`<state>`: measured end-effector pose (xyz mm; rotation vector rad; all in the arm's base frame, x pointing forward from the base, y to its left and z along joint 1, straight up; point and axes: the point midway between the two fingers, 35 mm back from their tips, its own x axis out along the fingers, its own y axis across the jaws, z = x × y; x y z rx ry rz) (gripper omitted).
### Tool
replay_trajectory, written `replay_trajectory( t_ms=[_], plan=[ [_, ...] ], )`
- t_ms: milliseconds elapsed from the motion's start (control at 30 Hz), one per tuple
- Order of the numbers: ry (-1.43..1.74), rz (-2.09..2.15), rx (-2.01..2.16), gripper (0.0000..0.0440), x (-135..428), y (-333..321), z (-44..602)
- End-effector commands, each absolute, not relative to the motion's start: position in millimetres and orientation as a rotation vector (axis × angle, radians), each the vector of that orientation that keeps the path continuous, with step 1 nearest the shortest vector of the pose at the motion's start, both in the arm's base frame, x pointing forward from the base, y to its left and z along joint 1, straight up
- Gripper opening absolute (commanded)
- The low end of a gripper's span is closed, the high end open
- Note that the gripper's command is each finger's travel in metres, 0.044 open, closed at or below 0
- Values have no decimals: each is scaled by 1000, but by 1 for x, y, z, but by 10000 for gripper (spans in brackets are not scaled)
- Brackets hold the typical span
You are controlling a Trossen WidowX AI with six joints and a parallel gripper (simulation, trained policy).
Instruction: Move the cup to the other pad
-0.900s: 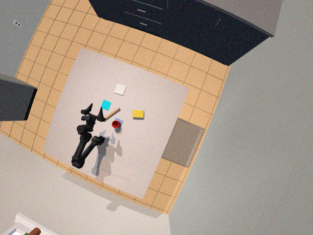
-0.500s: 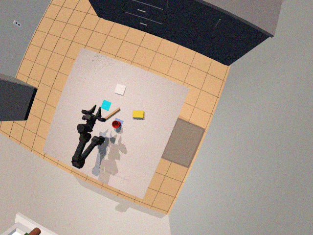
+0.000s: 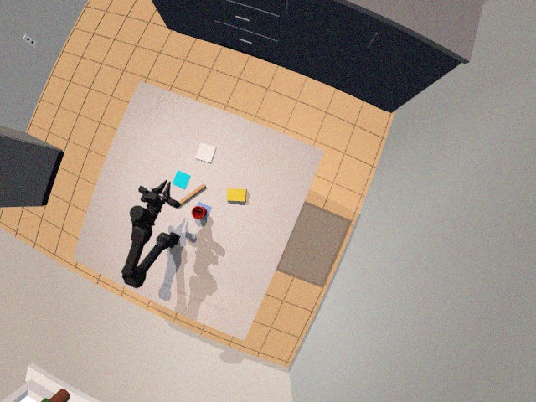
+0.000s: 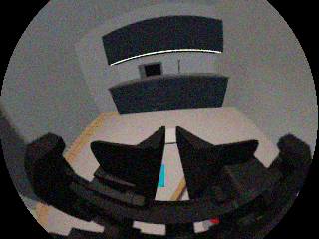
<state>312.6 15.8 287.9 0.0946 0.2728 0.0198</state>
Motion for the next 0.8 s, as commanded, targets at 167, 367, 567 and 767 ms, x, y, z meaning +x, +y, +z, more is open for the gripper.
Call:
replay_trajectory(
  t_ms=[167, 367, 567, 767],
  plan=[
    [417, 29, 148, 99, 311, 24, 282],
    [518, 26, 169, 92, 309, 27, 276],
    [622, 18, 180, 91, 306, 30, 268],
    [726, 6, 182, 103, 302, 31, 260]
  ],
)
